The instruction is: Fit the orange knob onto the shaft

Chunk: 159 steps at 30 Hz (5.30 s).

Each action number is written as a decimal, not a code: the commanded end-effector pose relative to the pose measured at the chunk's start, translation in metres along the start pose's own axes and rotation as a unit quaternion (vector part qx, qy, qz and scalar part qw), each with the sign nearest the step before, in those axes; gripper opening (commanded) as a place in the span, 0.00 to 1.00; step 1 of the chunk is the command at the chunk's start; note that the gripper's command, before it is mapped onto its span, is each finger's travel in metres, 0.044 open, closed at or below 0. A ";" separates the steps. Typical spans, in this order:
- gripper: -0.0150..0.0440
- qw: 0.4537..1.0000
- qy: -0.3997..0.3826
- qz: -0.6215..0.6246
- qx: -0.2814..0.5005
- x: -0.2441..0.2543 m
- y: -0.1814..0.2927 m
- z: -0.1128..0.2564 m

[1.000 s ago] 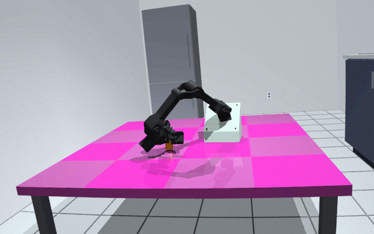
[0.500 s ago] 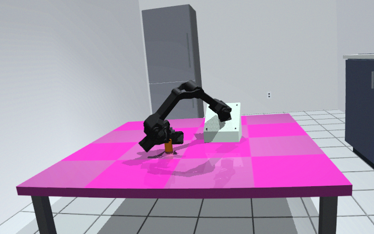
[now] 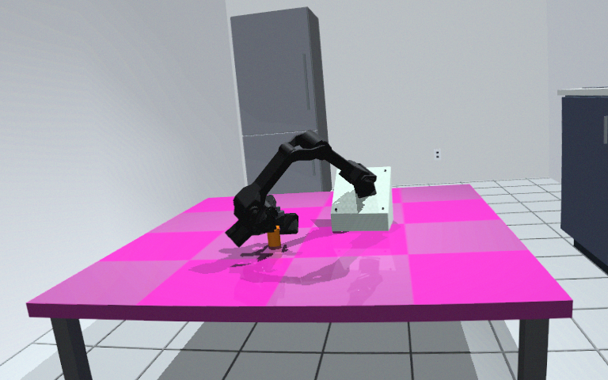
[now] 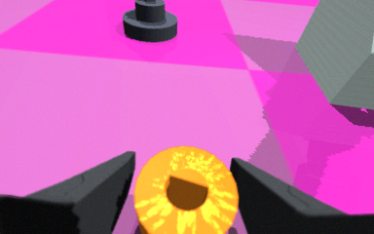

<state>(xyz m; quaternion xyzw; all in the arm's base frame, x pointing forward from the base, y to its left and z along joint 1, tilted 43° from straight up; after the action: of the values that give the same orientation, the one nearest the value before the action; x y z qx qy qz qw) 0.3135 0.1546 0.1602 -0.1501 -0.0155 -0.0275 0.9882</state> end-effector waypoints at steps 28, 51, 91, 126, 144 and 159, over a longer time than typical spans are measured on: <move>1.00 1.000 -0.001 0.000 -0.002 -0.011 -0.068 0.040; 1.00 0.868 -0.077 -0.001 0.490 -0.021 -0.133 0.019; 1.00 0.613 -0.402 0.615 0.290 -0.021 -0.133 0.019; 1.00 0.612 -0.403 0.615 0.291 -0.013 -0.088 -0.007; 1.00 0.612 -0.403 0.615 0.291 -0.008 -0.064 -0.022; 1.00 0.612 -0.404 0.615 0.291 -0.005 -0.044 -0.034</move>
<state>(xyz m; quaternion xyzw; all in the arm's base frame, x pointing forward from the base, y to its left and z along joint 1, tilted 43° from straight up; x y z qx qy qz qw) 0.3065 0.0987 0.1493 0.1718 -0.3295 0.6566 0.6563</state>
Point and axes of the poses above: the point midway between the two fingers, 35 mm back from their tips, its own z axis back along the fingers, its own x axis across the jaws, y = z × x, the point moved 5 cm from there along z, back along the fingers, and after that the axes turned 9 degrees about z, right-handed, at the moved point
